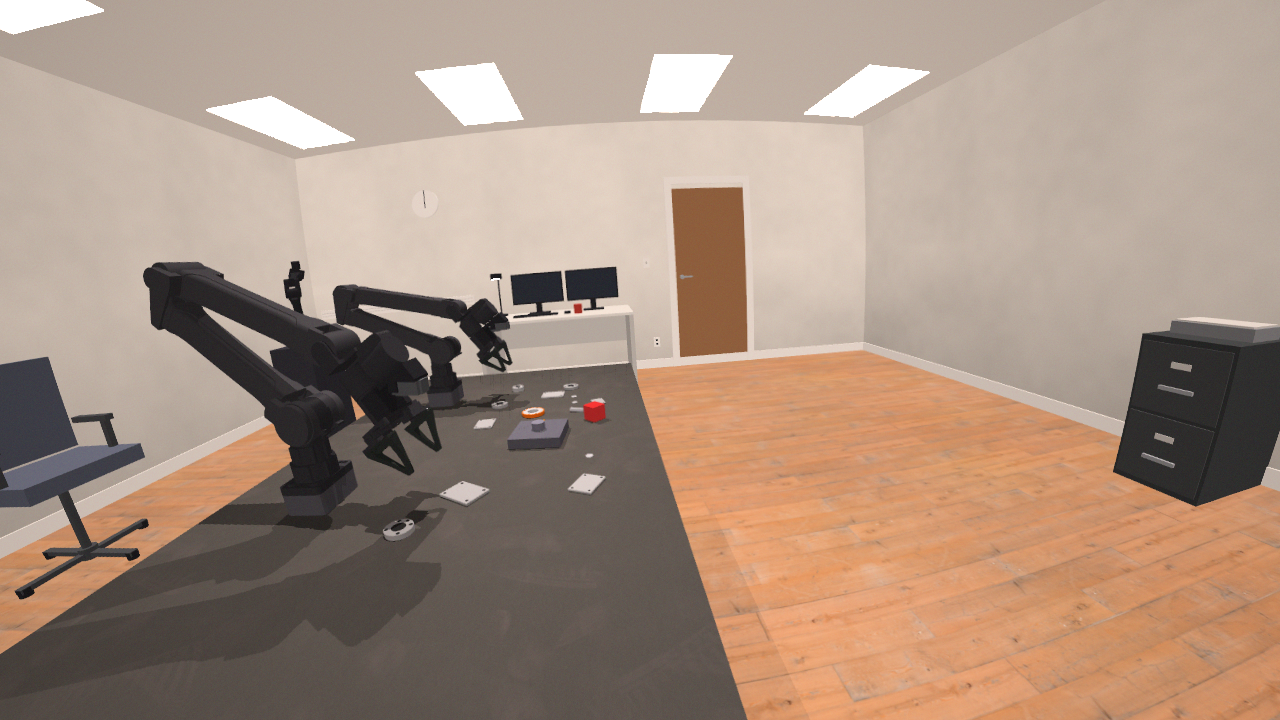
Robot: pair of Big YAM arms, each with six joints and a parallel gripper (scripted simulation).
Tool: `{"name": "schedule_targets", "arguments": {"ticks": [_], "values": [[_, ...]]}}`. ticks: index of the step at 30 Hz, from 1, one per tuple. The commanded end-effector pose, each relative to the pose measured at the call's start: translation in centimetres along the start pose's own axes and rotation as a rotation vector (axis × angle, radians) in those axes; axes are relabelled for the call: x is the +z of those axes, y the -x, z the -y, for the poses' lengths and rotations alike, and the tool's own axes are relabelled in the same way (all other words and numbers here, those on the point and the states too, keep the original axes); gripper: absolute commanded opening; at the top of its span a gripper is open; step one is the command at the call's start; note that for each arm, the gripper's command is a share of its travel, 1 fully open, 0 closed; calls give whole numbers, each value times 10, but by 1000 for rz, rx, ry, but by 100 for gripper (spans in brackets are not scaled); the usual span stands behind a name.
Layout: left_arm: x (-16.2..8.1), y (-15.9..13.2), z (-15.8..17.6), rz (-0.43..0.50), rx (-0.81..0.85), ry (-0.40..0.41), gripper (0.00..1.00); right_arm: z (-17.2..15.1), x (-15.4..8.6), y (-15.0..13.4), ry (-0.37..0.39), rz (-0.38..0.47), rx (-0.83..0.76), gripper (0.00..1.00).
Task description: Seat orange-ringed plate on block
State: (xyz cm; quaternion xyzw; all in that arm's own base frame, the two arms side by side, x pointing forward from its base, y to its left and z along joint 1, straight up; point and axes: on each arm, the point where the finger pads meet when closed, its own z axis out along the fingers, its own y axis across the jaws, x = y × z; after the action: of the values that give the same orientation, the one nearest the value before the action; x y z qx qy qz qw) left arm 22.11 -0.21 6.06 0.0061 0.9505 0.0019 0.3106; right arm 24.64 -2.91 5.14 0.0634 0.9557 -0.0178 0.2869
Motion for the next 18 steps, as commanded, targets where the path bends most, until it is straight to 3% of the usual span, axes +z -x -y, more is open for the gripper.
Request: {"name": "schedule_targets", "arguments": {"ticks": [1, 11, 18], "values": [[-5, 24, -28, 34, -89, 58, 100, -19, 0, 54, 34, 84, -70, 100], [-1, 27, -66, 32, -220, 154, 100, -42, 6, 61, 86, 80, -127, 100], [0, 27, -69, 30, -224, 162, 100, -39, 7, 61, 80, 77, -114, 100]]}}
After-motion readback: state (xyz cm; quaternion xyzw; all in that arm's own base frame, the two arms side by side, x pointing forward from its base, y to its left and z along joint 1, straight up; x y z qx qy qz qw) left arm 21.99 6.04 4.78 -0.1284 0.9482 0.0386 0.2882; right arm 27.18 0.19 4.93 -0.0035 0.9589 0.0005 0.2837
